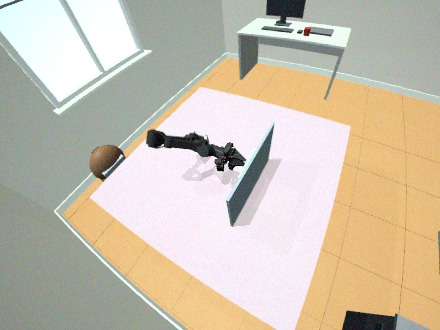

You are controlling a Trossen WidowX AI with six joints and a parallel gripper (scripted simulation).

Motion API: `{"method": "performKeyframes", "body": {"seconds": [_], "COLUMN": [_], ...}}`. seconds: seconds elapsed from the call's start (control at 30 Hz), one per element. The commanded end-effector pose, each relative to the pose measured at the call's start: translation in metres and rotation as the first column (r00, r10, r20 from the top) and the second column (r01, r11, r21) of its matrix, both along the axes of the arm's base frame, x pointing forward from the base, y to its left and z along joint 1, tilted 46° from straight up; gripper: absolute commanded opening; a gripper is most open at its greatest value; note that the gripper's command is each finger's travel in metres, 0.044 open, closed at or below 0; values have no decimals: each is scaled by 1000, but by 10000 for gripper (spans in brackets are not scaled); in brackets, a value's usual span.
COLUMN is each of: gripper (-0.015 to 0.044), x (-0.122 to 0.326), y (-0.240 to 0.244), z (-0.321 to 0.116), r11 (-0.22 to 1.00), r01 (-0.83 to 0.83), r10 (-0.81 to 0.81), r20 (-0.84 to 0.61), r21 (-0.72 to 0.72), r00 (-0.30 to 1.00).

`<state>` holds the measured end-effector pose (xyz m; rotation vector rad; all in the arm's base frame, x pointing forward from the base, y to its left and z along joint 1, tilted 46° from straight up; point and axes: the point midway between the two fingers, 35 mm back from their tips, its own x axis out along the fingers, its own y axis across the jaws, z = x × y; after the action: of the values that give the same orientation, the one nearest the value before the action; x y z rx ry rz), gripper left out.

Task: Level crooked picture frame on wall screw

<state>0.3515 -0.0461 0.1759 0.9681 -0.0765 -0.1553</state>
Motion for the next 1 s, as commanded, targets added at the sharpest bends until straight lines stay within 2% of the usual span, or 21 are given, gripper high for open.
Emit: {"method": "performKeyframes", "body": {"seconds": [0.0,0.97], "gripper": [260,260], "x": [7,11], "y": [0,-1], "z": [2,2], "r11": [1000,1000], "r01": [-6,-6], "r10": [6,6], "r20": [7,8], "r21": [-4,-4], "r00": [1000,1000]}}
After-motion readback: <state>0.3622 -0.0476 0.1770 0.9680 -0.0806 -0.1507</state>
